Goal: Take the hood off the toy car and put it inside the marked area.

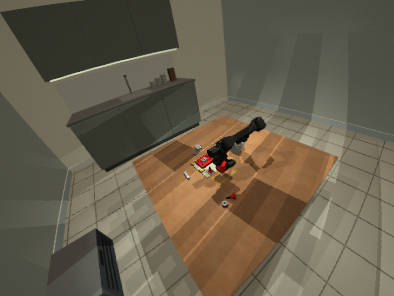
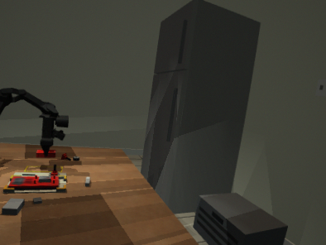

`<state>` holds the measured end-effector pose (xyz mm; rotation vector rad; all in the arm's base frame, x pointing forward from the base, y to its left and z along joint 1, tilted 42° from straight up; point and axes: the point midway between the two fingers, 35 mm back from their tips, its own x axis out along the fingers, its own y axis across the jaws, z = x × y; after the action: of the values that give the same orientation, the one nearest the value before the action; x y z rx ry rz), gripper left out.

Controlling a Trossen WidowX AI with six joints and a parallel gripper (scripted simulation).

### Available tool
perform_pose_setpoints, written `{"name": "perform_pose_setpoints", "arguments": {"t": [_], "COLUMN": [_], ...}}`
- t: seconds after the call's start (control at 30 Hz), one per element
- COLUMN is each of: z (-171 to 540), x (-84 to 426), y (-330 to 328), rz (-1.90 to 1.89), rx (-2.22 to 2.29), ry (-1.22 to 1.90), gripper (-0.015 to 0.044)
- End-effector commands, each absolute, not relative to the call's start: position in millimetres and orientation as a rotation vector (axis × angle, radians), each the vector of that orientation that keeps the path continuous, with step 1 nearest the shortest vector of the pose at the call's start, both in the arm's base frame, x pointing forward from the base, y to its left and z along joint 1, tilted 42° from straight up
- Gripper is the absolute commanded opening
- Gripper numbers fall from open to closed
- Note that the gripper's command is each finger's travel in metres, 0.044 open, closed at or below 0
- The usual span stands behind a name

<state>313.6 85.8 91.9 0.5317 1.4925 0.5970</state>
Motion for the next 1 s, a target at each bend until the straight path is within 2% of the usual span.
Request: {"name": "perform_pose_setpoints", "arguments": {"t": [0.0, 0.97], "z": [87.8, 73.2], "x": [311.1, 310.9], "y": [88.3, 101.5], "rz": [0.595, 0.595], "rx": [0.543, 0.543], "ry": [1.503, 1.503], "gripper": [0.0000, 0.0000]}}
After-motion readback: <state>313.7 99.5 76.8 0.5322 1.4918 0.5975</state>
